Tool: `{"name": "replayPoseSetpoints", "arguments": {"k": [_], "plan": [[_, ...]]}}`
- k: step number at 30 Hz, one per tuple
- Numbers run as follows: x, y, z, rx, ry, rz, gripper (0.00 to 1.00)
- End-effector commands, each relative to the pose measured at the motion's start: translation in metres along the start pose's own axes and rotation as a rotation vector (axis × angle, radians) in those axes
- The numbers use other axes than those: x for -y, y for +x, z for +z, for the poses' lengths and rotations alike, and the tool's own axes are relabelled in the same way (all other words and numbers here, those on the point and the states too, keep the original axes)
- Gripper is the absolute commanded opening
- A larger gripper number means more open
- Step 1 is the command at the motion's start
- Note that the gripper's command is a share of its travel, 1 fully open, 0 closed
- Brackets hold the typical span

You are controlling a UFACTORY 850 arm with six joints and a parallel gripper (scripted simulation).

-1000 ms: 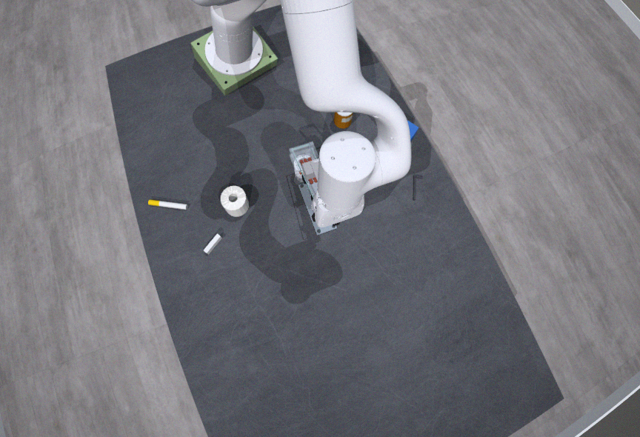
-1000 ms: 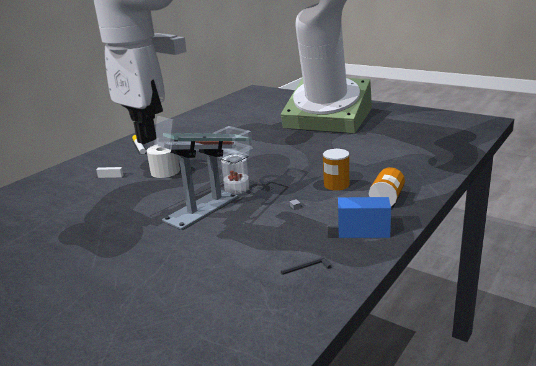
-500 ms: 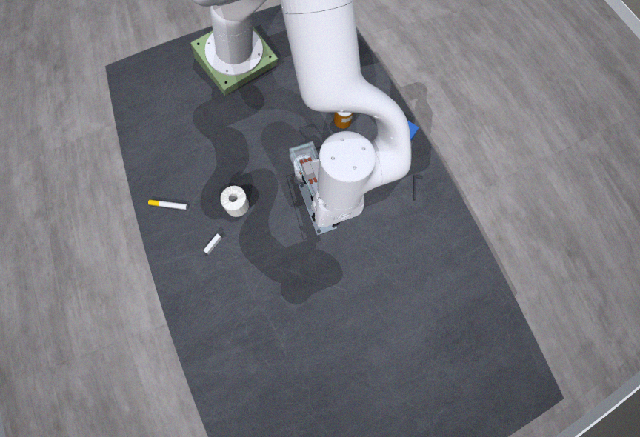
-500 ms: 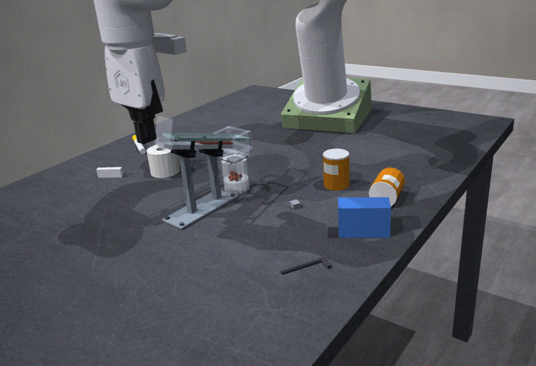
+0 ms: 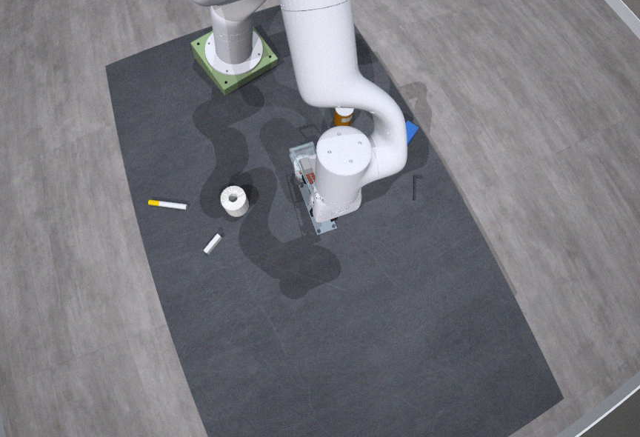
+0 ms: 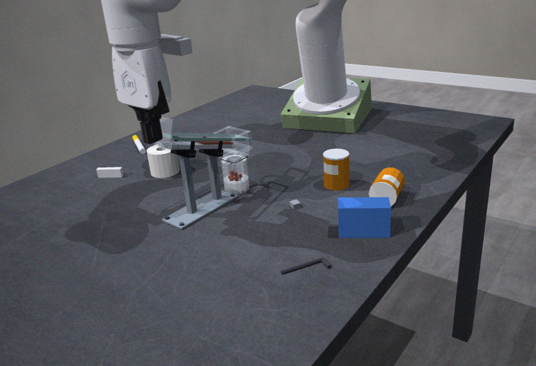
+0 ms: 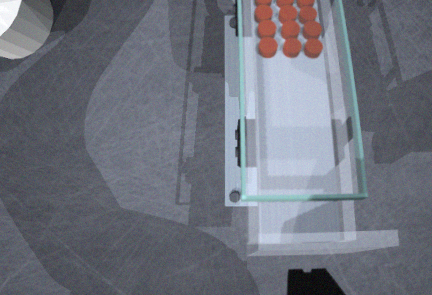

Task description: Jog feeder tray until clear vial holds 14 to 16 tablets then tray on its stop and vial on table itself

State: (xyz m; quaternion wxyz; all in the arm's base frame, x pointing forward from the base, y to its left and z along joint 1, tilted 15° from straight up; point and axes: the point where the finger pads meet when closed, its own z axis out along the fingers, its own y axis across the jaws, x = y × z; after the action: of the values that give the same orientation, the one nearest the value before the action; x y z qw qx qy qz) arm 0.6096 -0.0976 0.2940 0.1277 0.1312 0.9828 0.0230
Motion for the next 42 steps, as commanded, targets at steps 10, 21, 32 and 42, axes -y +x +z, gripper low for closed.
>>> {"name": "replayPoseSetpoints", "arguments": {"k": [10,21,32,42], "plan": [[0.000,0.014,0.004,0.002,0.000,0.000,0.00],[0.000,-0.013,-0.005,0.002,0.000,0.000,0.00],[0.000,-0.014,-0.006,0.002,0.000,0.000,0.00],[0.000,-0.014,-0.006,0.002,0.000,0.000,0.00]]}}
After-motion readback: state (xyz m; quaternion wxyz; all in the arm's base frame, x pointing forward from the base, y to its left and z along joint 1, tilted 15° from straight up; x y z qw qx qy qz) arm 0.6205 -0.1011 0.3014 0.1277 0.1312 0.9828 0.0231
